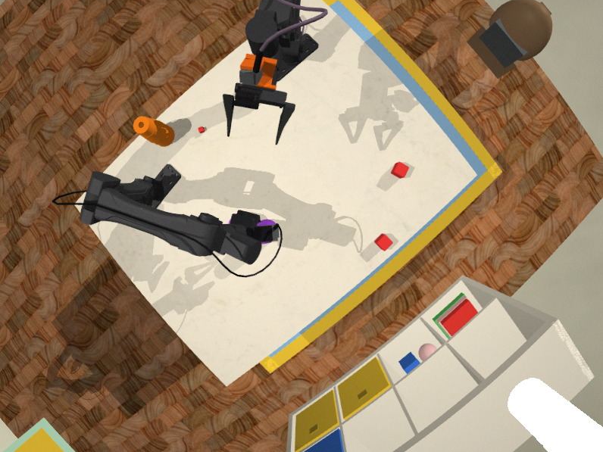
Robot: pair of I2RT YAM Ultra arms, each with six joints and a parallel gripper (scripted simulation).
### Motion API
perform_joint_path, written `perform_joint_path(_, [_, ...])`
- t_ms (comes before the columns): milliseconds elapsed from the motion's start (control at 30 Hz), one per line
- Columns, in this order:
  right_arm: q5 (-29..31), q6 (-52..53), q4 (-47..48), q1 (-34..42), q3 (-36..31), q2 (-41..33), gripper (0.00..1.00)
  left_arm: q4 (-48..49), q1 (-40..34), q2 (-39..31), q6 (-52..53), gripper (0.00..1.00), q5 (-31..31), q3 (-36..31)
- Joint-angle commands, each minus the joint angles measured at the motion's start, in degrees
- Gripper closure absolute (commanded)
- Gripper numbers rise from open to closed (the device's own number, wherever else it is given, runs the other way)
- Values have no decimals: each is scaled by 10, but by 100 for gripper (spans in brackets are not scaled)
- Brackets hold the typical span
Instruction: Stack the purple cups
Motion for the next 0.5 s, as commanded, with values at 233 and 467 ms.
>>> perform_joint_path(233, [-15, -21, -17, -2, 35, 0, 19, -9, -4, -10, 5, 0, -5, 1])
perform_joint_path(467, [-9, -14, 7, 5, 36, 19, 19, -9, -4, -10, 5, 0, -5, 1])
